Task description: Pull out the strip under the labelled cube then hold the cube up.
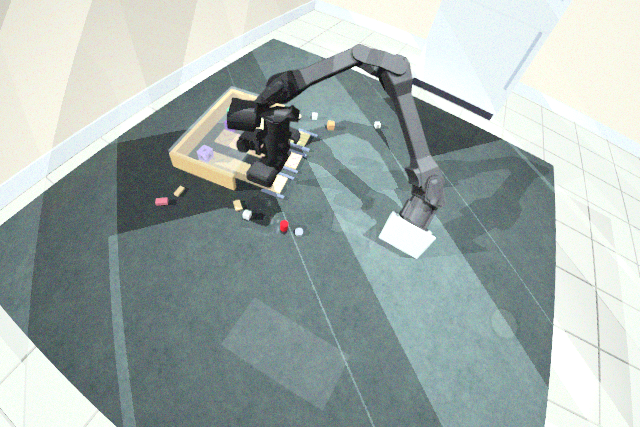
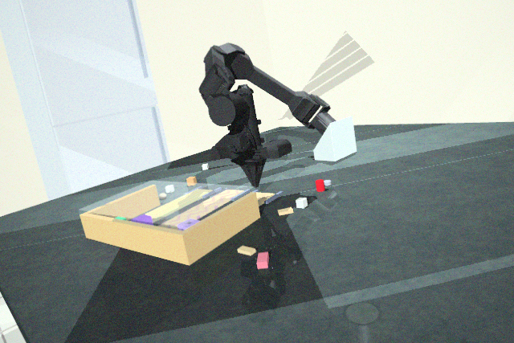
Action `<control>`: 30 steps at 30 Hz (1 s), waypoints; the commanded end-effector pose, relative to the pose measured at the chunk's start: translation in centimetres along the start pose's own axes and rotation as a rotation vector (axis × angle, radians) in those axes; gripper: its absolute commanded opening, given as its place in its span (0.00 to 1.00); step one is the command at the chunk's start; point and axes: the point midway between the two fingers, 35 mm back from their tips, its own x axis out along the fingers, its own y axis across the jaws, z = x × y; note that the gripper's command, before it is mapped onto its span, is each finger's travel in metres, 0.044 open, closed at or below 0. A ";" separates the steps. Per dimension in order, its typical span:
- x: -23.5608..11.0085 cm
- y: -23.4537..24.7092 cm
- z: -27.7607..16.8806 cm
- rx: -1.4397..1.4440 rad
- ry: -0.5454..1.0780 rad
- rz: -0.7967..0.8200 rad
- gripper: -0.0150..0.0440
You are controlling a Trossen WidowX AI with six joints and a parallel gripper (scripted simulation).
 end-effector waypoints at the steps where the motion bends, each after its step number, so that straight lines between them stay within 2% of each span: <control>1: 0.8 0.0 0.0 -0.006 -0.001 -0.004 0.25; 12: 2.4 0.0 -0.1 -0.006 0.000 -0.006 0.25; 30: 2.5 0.0 -0.1 -0.006 0.000 -0.006 0.25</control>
